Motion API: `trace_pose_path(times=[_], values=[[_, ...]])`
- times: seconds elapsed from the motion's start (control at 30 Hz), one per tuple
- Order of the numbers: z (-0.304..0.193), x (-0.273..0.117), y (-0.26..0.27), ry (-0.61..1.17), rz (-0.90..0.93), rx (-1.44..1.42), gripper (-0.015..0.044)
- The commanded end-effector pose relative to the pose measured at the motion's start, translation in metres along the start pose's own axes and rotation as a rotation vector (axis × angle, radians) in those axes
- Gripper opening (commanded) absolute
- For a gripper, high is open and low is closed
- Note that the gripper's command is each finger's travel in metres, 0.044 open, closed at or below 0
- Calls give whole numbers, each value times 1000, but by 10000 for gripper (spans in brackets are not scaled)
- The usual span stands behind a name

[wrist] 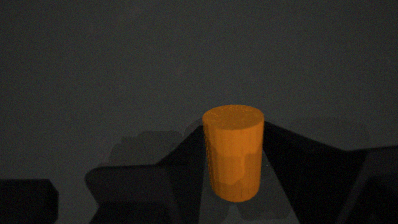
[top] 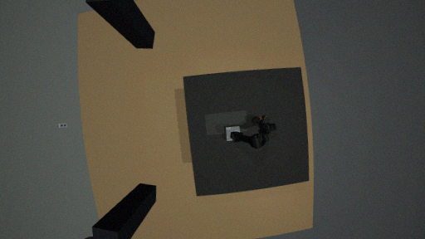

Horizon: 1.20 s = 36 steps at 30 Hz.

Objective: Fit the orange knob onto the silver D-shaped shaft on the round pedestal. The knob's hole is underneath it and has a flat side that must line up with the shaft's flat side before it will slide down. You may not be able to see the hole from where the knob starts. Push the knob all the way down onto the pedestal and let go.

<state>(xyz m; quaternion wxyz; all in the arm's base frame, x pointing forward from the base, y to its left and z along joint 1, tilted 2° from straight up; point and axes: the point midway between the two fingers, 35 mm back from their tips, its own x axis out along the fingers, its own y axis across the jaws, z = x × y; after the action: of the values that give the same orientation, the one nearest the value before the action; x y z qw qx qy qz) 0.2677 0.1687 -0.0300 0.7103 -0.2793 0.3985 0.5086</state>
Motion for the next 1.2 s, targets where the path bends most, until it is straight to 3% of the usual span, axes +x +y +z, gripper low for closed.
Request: trace_pose_path(times=[0.0,1.17], values=[[-4,-4,1,-69,0,-4,181],[-37,-18,1,-610,5,-2,181]])
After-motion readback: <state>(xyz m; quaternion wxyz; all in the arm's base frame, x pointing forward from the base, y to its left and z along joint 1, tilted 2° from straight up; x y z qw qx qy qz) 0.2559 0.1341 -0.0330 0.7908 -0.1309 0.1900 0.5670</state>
